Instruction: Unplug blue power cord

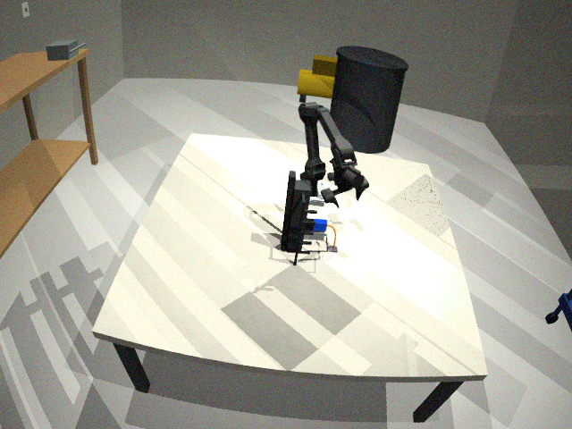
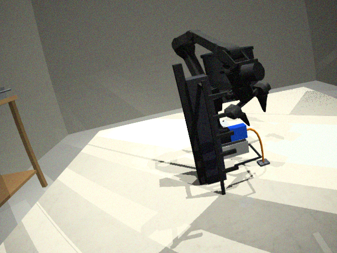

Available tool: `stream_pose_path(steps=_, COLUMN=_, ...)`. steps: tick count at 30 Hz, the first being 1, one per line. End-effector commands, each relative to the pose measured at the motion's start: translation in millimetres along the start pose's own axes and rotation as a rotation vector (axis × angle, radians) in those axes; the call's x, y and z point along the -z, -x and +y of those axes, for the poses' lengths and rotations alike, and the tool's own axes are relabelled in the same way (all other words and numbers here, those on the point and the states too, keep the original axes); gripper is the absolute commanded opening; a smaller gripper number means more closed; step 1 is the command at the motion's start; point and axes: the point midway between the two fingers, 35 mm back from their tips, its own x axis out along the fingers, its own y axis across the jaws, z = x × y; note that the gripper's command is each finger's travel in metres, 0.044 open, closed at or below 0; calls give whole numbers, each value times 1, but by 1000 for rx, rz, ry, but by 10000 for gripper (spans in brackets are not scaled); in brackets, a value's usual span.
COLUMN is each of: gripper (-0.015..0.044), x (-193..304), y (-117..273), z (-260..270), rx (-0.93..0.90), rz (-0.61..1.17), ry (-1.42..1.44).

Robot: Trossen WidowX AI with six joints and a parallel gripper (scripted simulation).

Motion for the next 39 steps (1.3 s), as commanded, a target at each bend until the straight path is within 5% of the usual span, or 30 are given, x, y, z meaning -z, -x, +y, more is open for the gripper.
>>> stream_pose_path(steps=1, gripper=374, x=2, y=1, z=0, rx=-3, rz=1, ry=-17)
stream_pose_path(steps=9, gripper=164, x=79, y=52, z=20, rx=-123, rz=98, ry=-756)
stream_pose_path(steps=25, gripper=160, x=169, y=114, z=89, rx=-220, rz=339, ry=-1783)
stream_pose_path(steps=39, gripper=160, x=171, y=115, z=91, rx=-222, rz=346, ry=-1804)
